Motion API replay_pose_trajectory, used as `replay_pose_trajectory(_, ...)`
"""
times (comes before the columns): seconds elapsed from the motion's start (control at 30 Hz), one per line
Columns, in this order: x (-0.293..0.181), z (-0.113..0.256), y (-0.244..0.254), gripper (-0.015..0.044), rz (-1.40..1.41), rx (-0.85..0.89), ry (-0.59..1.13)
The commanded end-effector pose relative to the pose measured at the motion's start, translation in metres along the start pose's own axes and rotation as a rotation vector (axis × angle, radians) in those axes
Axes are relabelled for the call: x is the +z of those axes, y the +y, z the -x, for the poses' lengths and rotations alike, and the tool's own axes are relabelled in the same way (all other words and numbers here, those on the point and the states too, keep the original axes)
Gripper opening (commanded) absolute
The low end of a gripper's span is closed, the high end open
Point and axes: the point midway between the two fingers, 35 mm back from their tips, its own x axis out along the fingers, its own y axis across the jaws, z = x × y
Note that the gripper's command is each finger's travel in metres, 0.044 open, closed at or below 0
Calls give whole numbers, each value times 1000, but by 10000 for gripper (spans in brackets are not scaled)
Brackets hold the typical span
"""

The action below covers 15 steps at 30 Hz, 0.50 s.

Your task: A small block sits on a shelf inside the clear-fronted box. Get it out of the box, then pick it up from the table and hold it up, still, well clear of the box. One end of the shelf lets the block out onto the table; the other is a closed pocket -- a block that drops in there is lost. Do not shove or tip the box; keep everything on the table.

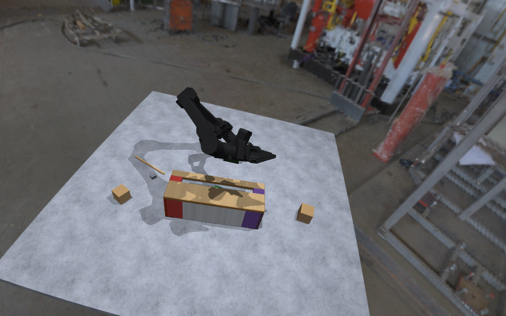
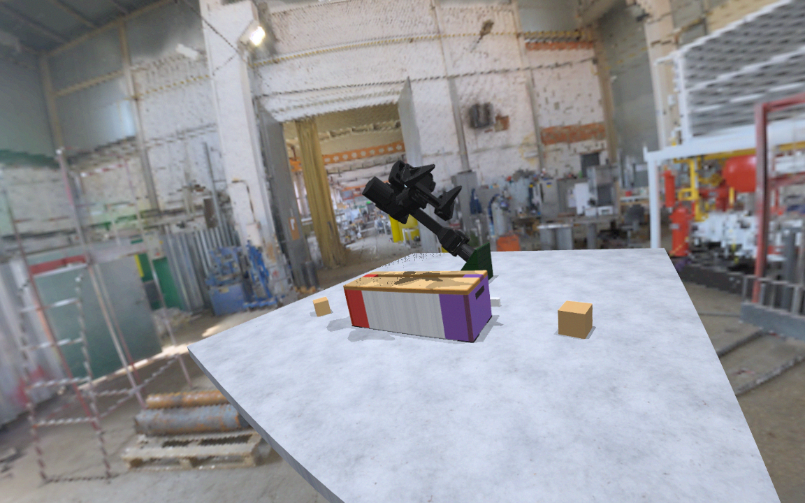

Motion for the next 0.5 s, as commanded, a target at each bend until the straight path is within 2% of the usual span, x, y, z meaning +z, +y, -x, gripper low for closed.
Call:
replay_pose_trajectory(0.0,-37,35,22,400,-981,-6,381)
replay_pose_trajectory(0.23,-52,61,45,400,-1467,-114,626)
replay_pose_trajectory(0.47,-61,95,68,400,-1891,-327,878)
